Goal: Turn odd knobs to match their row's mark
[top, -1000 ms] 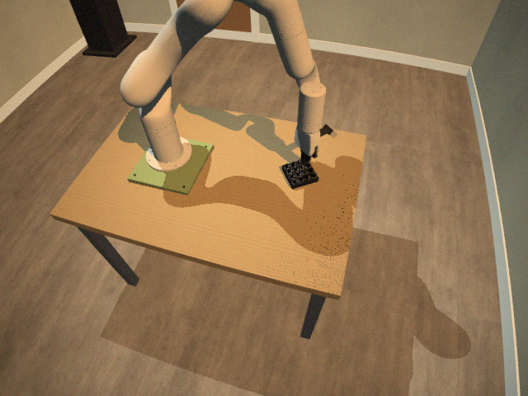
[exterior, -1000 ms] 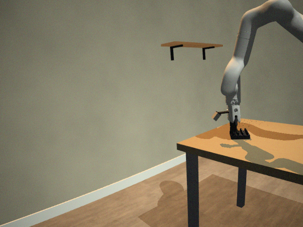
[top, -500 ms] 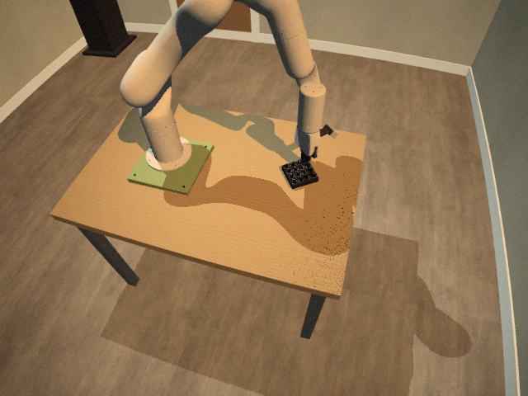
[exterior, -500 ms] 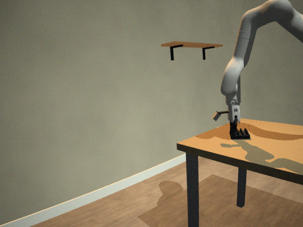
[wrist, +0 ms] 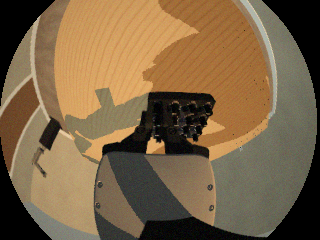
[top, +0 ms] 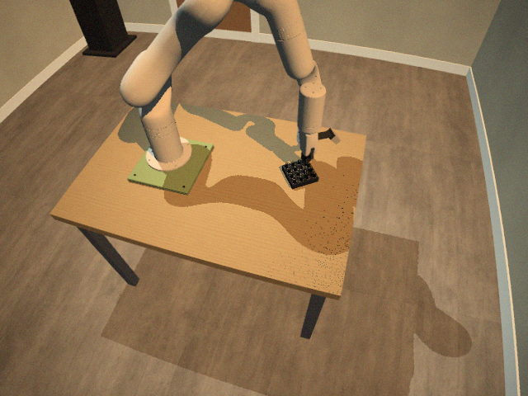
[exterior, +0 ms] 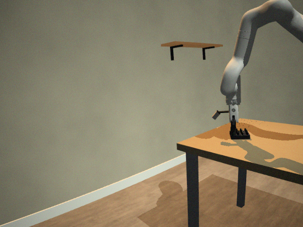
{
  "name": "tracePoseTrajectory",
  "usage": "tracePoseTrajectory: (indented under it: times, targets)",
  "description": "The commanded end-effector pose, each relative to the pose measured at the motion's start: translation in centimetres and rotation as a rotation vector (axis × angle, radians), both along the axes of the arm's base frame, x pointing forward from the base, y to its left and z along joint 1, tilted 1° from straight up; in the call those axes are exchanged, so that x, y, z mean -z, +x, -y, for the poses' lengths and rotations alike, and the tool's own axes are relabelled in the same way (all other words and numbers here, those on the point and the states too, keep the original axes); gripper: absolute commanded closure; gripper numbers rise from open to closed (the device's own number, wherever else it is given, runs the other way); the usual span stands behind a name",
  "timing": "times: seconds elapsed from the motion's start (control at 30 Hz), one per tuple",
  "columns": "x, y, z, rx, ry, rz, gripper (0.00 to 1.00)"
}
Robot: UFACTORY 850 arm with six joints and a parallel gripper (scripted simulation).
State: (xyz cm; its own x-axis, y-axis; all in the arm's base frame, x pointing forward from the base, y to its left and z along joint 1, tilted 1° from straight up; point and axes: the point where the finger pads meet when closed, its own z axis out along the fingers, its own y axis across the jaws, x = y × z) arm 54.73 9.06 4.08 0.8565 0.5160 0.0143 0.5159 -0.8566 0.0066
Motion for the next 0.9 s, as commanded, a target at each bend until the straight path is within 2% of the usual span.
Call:
tracePoseTrajectory:
  times: [0.0,0.63,0.67,0.87]
  targets:
    - [-0.08,0.09,-0.02,0.106,-0.009,0.004,0.92]
    - [-0.08,0.09,-0.02,0.156,-0.008,0.004,0.92]
    - [-0.08,0.09,-0.02,0.156,-0.008,0.004,0.81]
    - [-0.08,0.09,-0.02,0.156,-0.008,0.004,0.81]
